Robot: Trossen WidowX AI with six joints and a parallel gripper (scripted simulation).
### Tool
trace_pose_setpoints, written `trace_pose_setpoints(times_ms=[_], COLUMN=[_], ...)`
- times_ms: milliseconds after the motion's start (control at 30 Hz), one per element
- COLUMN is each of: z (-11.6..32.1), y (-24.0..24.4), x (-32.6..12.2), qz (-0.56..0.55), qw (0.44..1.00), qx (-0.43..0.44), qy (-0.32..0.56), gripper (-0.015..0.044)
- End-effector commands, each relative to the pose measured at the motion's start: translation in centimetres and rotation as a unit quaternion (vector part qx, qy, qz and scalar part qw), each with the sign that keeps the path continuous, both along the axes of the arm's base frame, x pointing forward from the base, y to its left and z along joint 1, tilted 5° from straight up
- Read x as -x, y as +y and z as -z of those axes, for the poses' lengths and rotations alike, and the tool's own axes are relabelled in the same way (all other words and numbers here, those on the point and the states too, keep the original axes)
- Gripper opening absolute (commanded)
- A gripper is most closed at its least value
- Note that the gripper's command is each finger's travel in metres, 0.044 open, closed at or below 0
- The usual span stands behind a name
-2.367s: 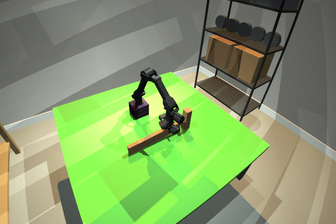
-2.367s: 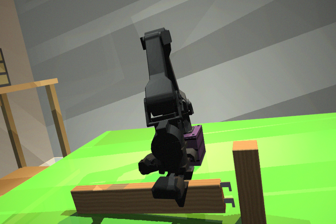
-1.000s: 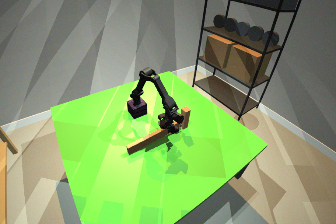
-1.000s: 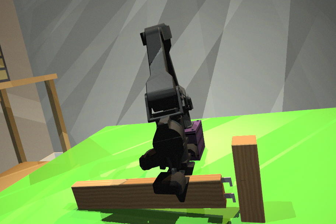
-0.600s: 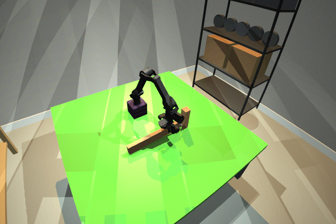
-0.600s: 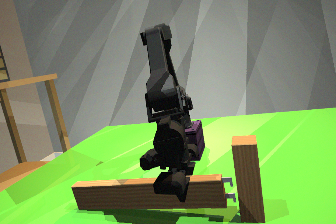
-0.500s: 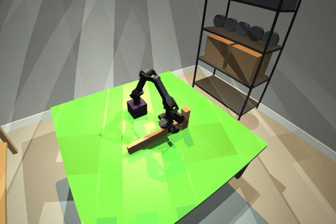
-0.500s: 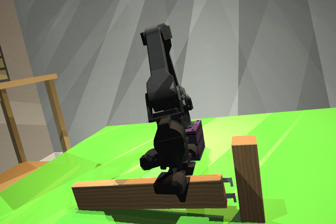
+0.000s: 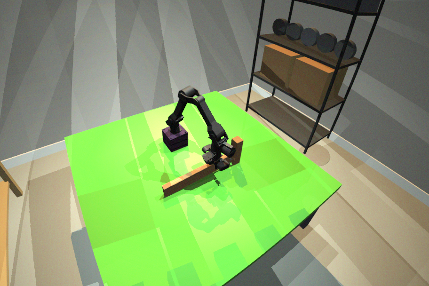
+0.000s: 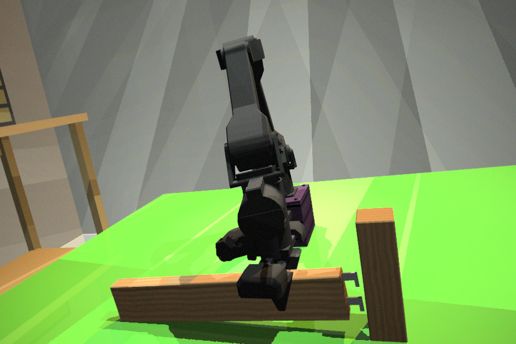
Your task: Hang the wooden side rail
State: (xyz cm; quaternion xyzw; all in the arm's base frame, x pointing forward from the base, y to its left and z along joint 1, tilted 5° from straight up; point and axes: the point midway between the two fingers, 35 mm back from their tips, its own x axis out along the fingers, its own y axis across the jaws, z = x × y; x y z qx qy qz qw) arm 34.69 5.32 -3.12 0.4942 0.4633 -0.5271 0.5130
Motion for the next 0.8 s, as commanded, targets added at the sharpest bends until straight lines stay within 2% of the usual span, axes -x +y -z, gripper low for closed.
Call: trace_pose_setpoints(times_ms=[0, 767], z=[-0.17, -0.39], y=[0.26, 0.53], x=[-0.11, -0.27], qz=[0.0, 0.0], qw=[1.0, 1.0], qx=[-0.002, -0.002], qy=[-0.005, -0.005], gripper=[0.0, 0.0])
